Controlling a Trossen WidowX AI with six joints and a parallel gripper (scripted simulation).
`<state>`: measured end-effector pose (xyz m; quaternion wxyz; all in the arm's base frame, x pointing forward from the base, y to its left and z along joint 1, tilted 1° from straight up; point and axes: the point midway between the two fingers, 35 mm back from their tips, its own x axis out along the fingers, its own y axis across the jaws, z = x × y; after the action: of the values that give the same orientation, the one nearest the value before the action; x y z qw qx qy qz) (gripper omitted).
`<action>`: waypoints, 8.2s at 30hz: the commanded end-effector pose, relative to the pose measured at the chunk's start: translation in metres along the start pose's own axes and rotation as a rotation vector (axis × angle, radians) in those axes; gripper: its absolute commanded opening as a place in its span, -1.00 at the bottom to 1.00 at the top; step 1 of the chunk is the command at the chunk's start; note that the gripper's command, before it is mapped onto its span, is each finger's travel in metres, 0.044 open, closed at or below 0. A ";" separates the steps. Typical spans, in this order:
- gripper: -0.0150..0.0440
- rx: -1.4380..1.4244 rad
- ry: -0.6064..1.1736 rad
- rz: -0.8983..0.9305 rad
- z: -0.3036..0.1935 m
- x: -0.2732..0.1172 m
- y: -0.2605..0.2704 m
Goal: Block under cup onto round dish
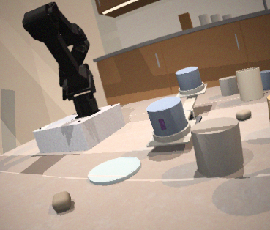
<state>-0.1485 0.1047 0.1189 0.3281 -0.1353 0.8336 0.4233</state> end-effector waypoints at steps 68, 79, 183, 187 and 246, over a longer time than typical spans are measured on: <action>1.00 0.713 -1.452 -0.819 0.033 -0.306 -0.197; 1.00 0.536 -1.133 -0.966 0.030 -0.325 -0.222; 0.62 -0.556 -0.247 -0.850 0.039 -0.280 -0.448; 0.46 -0.556 -0.247 -0.850 0.039 -0.280 -0.448; -0.49 -0.556 -0.247 -0.852 0.010 -0.331 -0.409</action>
<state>0.3057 -0.1453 0.0690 0.5182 -0.4802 0.5141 0.4864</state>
